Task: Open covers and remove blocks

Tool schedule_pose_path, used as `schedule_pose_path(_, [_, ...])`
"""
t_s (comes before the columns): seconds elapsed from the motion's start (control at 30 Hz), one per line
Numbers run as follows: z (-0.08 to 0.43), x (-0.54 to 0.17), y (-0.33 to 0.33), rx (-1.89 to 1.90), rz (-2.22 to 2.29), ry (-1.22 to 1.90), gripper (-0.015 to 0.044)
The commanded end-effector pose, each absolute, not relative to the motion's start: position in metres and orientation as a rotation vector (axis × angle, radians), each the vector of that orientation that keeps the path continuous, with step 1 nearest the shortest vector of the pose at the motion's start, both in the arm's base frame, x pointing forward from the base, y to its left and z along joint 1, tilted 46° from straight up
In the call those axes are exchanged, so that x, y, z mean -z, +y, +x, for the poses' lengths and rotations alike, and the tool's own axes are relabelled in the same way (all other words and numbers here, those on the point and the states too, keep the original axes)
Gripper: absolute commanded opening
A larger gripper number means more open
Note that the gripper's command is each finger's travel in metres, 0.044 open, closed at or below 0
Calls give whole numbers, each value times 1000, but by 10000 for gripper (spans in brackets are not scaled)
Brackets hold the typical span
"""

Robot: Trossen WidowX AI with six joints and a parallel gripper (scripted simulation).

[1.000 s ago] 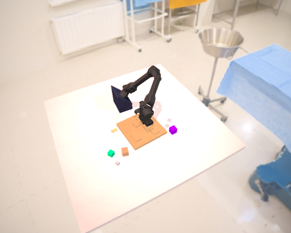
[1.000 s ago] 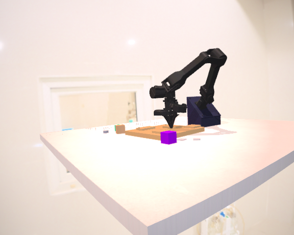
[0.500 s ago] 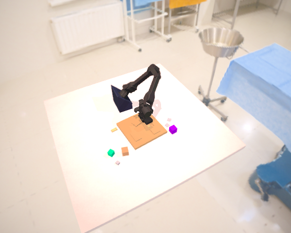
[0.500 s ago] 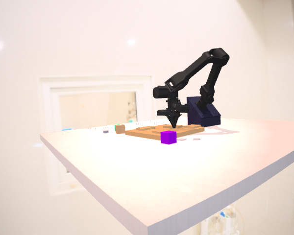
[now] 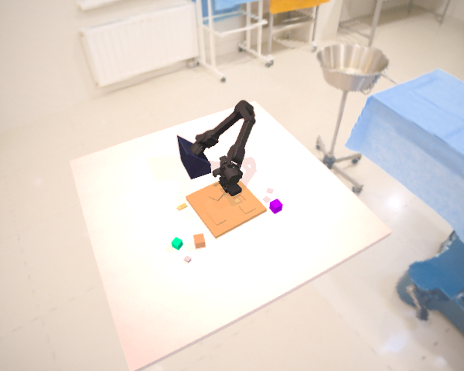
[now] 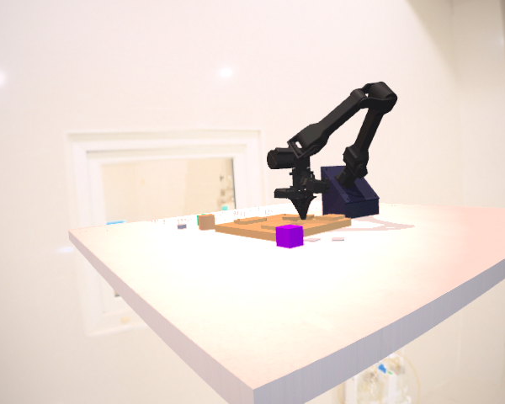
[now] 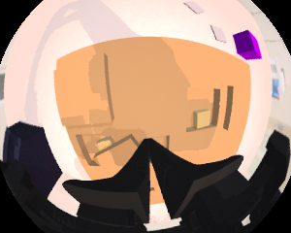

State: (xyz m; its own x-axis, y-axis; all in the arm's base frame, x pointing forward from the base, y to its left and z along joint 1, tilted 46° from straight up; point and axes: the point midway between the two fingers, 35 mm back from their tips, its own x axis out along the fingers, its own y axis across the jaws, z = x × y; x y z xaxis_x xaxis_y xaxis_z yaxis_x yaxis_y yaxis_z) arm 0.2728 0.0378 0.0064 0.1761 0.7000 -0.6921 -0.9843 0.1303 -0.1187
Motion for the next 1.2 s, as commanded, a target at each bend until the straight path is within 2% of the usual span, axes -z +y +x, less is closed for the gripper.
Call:
schedule_pose_path(0.0, [266,-5,39,-1317,-639,547,0])
schedule_pose_path(1.17, [230,8,35,-1318,-638,549,0])
